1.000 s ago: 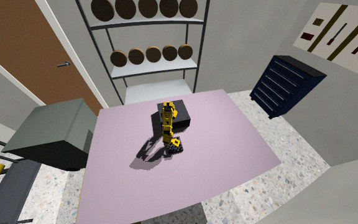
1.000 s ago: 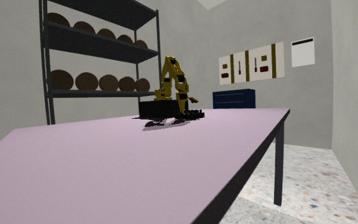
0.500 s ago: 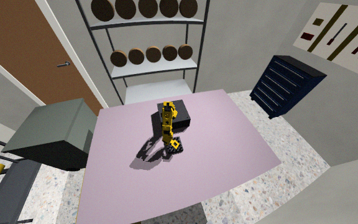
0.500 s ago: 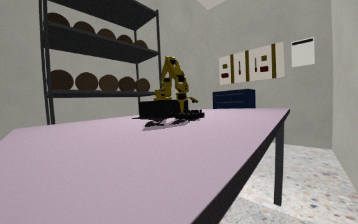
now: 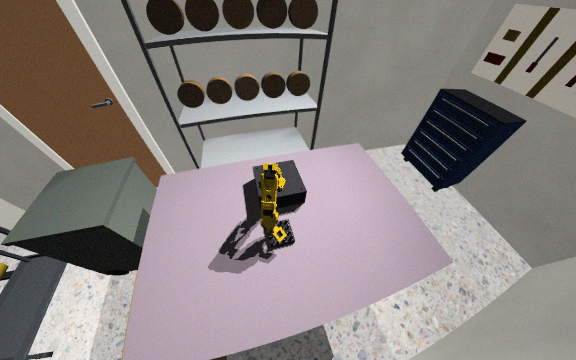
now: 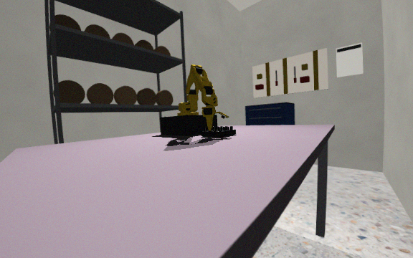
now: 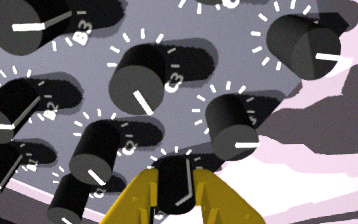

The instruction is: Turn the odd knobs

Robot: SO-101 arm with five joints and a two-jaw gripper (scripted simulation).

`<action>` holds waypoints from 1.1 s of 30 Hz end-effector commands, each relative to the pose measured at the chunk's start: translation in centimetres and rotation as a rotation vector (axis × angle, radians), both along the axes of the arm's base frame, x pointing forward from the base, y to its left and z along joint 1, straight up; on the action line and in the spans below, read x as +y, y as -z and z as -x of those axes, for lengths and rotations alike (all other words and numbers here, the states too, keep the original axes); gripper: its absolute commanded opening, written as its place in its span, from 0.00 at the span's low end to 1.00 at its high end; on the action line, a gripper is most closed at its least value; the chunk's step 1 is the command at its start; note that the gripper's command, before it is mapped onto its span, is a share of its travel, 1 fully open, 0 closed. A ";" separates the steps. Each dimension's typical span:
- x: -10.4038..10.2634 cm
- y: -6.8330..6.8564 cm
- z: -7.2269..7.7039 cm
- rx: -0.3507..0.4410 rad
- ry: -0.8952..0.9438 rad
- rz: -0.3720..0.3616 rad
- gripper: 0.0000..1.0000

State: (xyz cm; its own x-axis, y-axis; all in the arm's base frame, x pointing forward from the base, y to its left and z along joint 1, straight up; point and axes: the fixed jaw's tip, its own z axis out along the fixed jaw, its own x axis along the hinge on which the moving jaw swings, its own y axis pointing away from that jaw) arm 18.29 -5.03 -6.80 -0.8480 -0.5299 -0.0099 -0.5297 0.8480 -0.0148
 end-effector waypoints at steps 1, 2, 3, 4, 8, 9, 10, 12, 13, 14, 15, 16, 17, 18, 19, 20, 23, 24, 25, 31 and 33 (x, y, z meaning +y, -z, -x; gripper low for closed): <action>0.1 0.2 0.3 0.019 0.078 -0.009 0.01; 0.1 0.2 0.3 0.019 0.078 -0.009 0.01; 0.1 0.2 0.3 0.019 0.078 -0.009 0.01; 0.1 0.2 0.3 0.019 0.096 -0.009 0.01; 0.1 0.2 0.3 0.019 0.166 -0.009 0.01; 0.1 0.2 0.3 0.019 0.183 -0.009 0.01; 0.1 0.2 0.3 0.018 0.201 -0.009 0.01; 0.1 0.2 0.2 0.018 0.235 -0.010 0.01; 0.1 0.2 0.2 0.018 0.253 -0.010 0.01; 0.1 0.2 0.2 0.018 0.270 -0.010 0.01; 0.1 0.2 0.2 0.018 0.288 -0.010 0.01; 0.1 0.2 0.2 0.018 0.305 -0.010 0.01; 0.1 0.2 0.2 0.018 0.323 -0.010 0.01; 0.1 0.2 0.2 0.018 0.340 -0.010 0.01; 0.1 0.2 0.2 0.018 0.340 -0.010 0.01; 0.1 0.2 0.2 0.018 0.340 -0.010 0.01; 0.1 0.2 0.2 0.018 0.393 -0.011 0.01; 0.1 0.2 0.1 0.018 0.410 -0.011 0.01; 0.1 0.2 0.1 0.018 0.427 -0.011 0.01; 0.1 0.2 0.1 0.017 0.532 -0.012 0.01; 0.1 0.2 0.1 0.017 0.567 -0.012 0.01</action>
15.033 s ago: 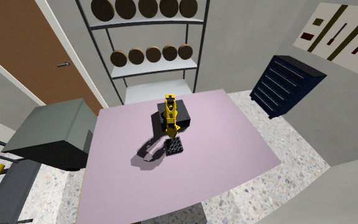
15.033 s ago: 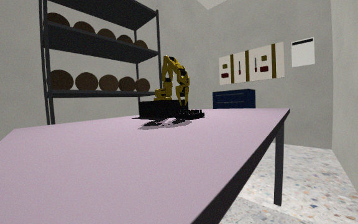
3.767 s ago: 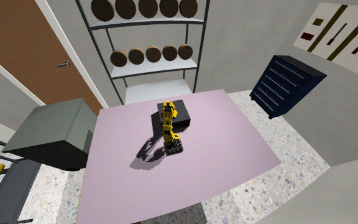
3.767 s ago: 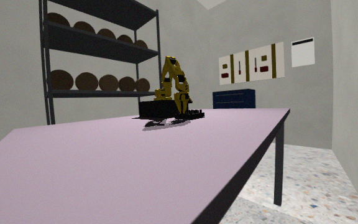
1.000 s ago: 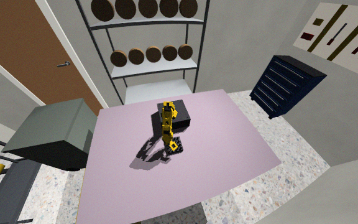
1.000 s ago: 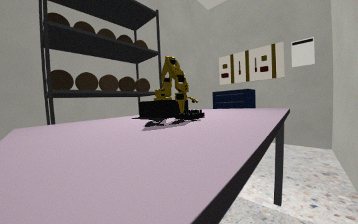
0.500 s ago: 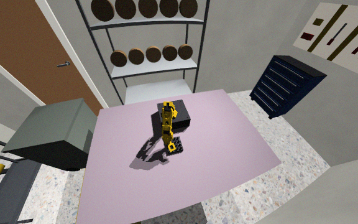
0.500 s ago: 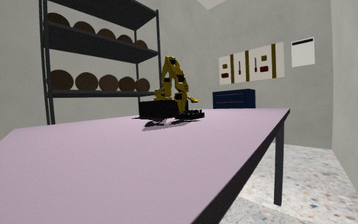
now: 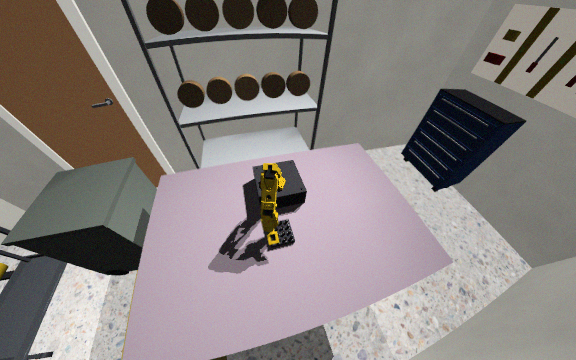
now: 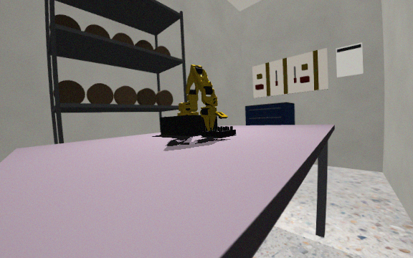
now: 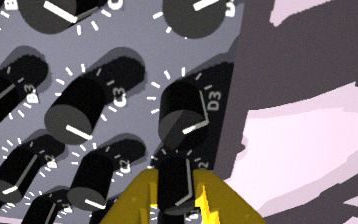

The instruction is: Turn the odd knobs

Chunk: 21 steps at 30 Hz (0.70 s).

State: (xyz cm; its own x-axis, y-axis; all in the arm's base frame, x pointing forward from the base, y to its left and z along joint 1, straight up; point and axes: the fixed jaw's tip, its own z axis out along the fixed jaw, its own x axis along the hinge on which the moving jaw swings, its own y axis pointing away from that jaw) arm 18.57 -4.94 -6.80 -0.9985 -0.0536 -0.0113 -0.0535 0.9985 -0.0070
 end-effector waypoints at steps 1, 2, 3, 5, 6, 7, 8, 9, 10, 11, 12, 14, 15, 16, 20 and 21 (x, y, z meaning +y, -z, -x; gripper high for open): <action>0.0 0.2 0.3 0.014 0.080 -0.008 0.01; 0.0 0.2 0.3 0.014 0.097 -0.008 0.01; 0.0 0.2 0.3 0.014 0.097 -0.008 0.01; 0.0 0.2 0.3 0.014 0.115 -0.008 0.01; 0.0 0.2 0.3 0.014 0.132 -0.008 0.01; 0.0 0.2 0.3 0.014 0.150 -0.008 0.01; 0.0 0.2 0.3 0.014 0.167 -0.008 0.01; 0.0 0.2 0.3 0.014 0.184 -0.008 0.01; 0.0 0.2 0.3 0.014 0.202 -0.008 0.01; 0.0 0.2 0.2 0.014 0.219 -0.008 0.01; 0.0 0.2 0.2 0.014 0.237 -0.008 0.01; 0.0 0.2 0.2 0.014 0.272 -0.008 0.01; 0.0 0.2 0.2 0.014 0.289 -0.008 0.01; 0.0 0.2 0.2 0.014 0.307 -0.009 0.01; 0.0 0.2 0.2 0.013 0.359 -0.009 0.01; 0.0 0.2 0.2 0.013 0.359 -0.009 0.01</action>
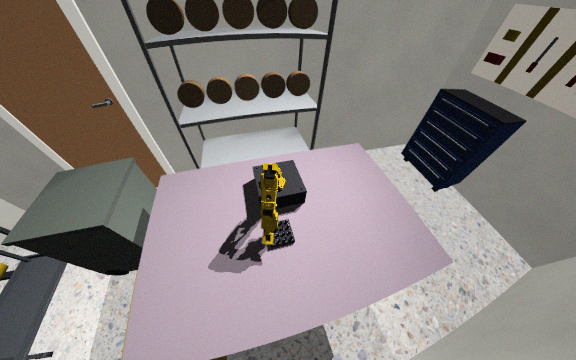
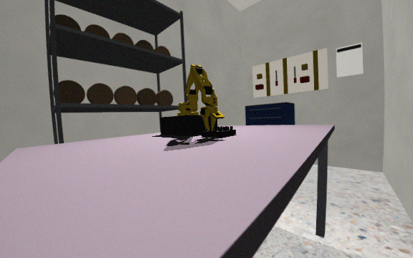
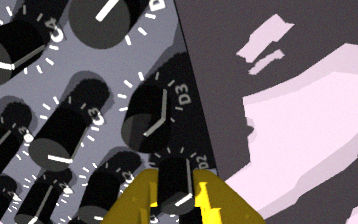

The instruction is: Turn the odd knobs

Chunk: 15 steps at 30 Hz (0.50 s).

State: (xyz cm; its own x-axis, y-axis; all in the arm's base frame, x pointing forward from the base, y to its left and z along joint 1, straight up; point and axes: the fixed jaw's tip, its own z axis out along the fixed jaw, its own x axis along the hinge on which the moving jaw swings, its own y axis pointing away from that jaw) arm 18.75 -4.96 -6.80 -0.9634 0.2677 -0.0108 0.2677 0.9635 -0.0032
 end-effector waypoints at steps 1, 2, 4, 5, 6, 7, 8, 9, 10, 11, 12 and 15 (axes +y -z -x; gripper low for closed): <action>0.0 0.2 0.4 0.012 0.037 -0.007 0.01; 0.0 0.2 0.4 0.012 0.039 -0.007 0.01; 0.0 0.2 0.3 0.012 0.044 -0.007 0.01; 0.0 0.2 0.3 0.012 0.046 -0.007 0.01; 0.0 0.2 0.3 0.012 0.048 -0.007 0.01; 0.0 0.2 0.3 0.012 0.051 -0.007 0.01; 0.0 0.2 0.3 0.012 0.053 -0.007 0.01; 0.0 0.2 0.3 0.012 0.055 -0.007 0.01; 0.0 0.2 0.3 0.012 0.058 -0.007 0.01; 0.0 0.2 0.3 0.012 0.060 -0.007 0.01; 0.0 0.2 0.3 0.012 0.062 -0.007 0.01; 0.0 0.2 0.3 0.012 0.069 -0.007 0.01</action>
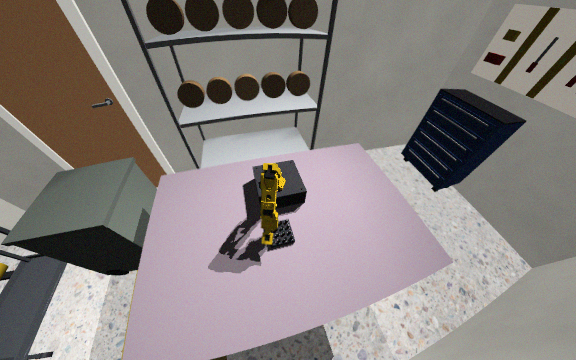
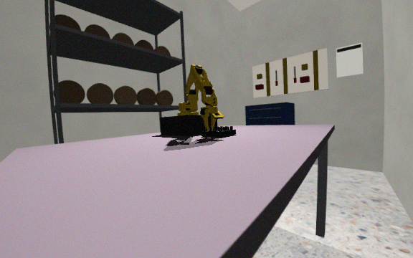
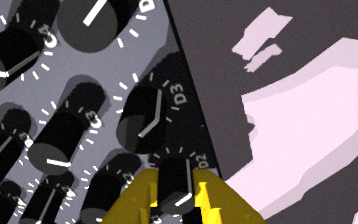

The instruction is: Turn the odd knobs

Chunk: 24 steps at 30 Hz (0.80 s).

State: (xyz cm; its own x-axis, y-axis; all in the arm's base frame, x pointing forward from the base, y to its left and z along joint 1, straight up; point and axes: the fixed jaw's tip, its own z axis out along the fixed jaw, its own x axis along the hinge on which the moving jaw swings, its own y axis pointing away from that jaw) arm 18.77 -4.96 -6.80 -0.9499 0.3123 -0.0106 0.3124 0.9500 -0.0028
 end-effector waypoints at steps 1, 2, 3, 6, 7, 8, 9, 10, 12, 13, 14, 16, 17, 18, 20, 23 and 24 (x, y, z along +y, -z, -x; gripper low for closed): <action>0.0 0.2 0.4 0.012 0.023 -0.007 0.01; 0.0 0.2 0.4 0.012 0.023 -0.007 0.01; 0.0 0.2 0.4 0.012 0.023 -0.007 0.01; 0.0 0.2 0.4 0.012 0.023 -0.007 0.01; 0.0 0.2 0.4 0.012 0.023 -0.007 0.01; 0.0 0.2 0.4 0.012 0.023 -0.007 0.01; 0.0 0.2 0.4 0.012 0.023 -0.007 0.02; 0.0 0.2 0.4 0.012 0.023 -0.007 0.02; 0.1 0.2 0.4 0.012 0.023 -0.007 0.02; 0.1 0.2 0.4 0.012 0.023 -0.007 0.03; 0.1 0.2 0.3 0.012 0.023 -0.007 0.03; 0.1 0.2 0.3 0.012 0.023 -0.007 0.04; 0.1 0.2 0.3 0.012 0.023 -0.007 0.05; 0.1 0.2 0.3 0.012 0.023 -0.007 0.05; 0.1 0.2 0.3 0.012 0.023 -0.007 0.05; 0.1 0.2 0.3 0.012 0.023 -0.007 0.06; 0.1 0.2 0.3 0.012 0.023 -0.007 0.07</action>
